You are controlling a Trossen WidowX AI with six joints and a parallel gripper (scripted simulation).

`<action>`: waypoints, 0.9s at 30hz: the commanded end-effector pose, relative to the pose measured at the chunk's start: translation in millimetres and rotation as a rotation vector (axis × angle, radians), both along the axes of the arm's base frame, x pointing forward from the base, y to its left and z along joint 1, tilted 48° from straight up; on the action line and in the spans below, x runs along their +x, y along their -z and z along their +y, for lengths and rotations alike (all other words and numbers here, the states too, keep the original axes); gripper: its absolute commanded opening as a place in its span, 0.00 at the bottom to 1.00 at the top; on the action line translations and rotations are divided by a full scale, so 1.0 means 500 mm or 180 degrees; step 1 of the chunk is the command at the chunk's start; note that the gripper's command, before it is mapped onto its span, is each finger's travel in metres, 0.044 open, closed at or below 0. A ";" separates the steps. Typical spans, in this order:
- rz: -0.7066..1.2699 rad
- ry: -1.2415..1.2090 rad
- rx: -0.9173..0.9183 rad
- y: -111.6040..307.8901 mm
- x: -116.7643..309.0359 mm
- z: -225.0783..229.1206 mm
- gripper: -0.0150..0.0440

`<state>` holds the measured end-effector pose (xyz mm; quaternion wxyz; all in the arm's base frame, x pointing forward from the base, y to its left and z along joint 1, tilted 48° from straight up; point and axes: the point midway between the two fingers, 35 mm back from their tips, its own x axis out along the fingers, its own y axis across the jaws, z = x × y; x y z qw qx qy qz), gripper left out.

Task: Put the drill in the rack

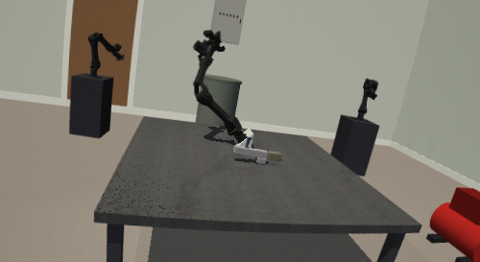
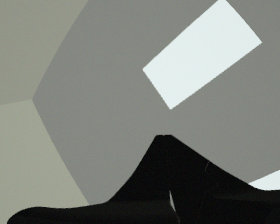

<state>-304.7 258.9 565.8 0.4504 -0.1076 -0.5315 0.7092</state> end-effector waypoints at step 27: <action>-0.3380 0.2320 -0.2195 0.527 0.614 0.356 0.25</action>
